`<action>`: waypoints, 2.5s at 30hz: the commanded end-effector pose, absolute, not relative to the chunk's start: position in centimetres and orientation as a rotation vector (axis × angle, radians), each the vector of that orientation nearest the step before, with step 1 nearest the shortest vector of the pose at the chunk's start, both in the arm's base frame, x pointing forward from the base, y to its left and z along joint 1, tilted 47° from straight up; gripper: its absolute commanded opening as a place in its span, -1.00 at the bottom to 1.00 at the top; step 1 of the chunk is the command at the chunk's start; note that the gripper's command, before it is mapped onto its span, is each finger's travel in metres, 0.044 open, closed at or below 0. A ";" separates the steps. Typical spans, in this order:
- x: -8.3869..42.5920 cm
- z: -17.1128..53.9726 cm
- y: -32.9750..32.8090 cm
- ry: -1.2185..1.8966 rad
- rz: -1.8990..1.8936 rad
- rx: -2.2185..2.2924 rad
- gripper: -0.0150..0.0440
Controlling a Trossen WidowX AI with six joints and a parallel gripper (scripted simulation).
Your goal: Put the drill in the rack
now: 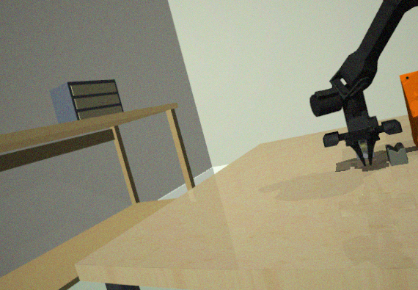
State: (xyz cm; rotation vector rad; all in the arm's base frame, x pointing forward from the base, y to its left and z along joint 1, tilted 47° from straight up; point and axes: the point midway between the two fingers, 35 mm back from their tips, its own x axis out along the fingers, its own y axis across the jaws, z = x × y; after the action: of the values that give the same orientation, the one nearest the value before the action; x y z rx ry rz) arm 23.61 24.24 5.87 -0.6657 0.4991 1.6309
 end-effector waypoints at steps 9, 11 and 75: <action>23.6 6.6 23.9 0.500 1.625 -0.669 -0.49; 23.6 6.6 23.8 0.500 1.625 -0.669 -0.49; 21.9 8.8 20.9 0.502 1.625 -0.670 -0.49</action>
State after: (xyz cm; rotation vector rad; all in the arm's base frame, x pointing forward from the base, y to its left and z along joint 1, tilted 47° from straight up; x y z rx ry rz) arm 22.48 20.92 8.74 -0.6723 0.4986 1.6265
